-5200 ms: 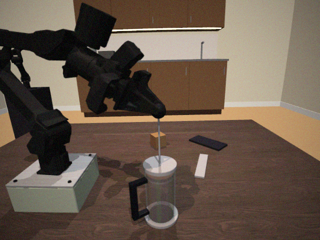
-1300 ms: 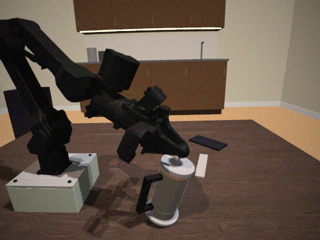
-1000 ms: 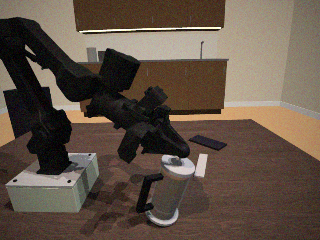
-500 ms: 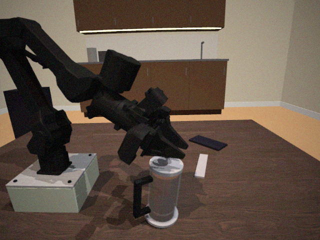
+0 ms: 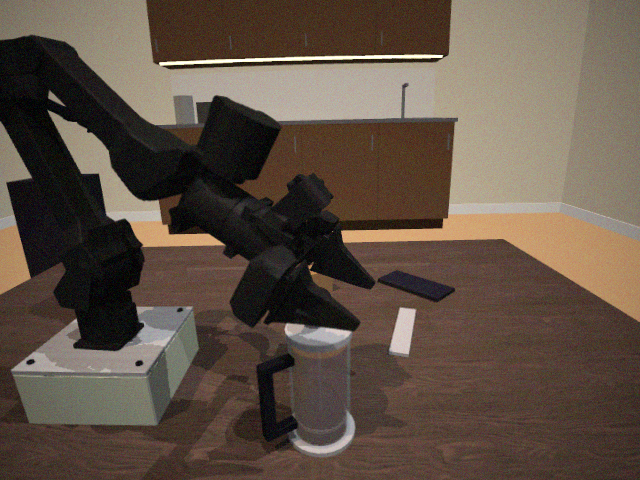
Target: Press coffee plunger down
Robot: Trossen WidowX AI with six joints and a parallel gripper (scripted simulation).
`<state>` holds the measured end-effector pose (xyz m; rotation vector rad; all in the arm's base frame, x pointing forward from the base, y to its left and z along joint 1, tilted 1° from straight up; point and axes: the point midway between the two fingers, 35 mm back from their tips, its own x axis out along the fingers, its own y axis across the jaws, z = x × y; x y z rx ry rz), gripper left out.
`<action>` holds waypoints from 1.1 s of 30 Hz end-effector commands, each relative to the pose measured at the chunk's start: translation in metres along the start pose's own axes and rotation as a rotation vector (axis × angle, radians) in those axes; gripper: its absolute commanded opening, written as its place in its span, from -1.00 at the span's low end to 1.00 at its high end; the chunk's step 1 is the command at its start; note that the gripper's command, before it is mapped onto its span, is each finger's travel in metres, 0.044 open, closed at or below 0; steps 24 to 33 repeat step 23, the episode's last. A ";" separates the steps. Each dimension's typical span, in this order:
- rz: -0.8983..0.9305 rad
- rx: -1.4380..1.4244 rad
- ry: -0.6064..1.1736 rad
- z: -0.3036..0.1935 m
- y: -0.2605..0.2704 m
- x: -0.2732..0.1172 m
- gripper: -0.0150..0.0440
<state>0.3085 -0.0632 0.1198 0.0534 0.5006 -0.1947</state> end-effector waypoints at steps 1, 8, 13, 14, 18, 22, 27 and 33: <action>0.000 0.000 -0.019 0.020 0.000 -0.017 1.00; 0.000 0.004 -0.005 0.045 -0.001 -0.078 1.00; 0.000 0.004 -0.005 0.043 -0.001 -0.076 1.00; 0.000 0.004 -0.005 0.043 -0.001 -0.076 1.00; 0.000 0.004 -0.005 0.043 -0.001 -0.076 1.00; 0.000 0.004 -0.005 0.043 -0.001 -0.076 1.00; 0.000 0.004 -0.005 0.043 -0.001 -0.076 1.00; 0.000 0.004 -0.005 0.043 -0.001 -0.076 1.00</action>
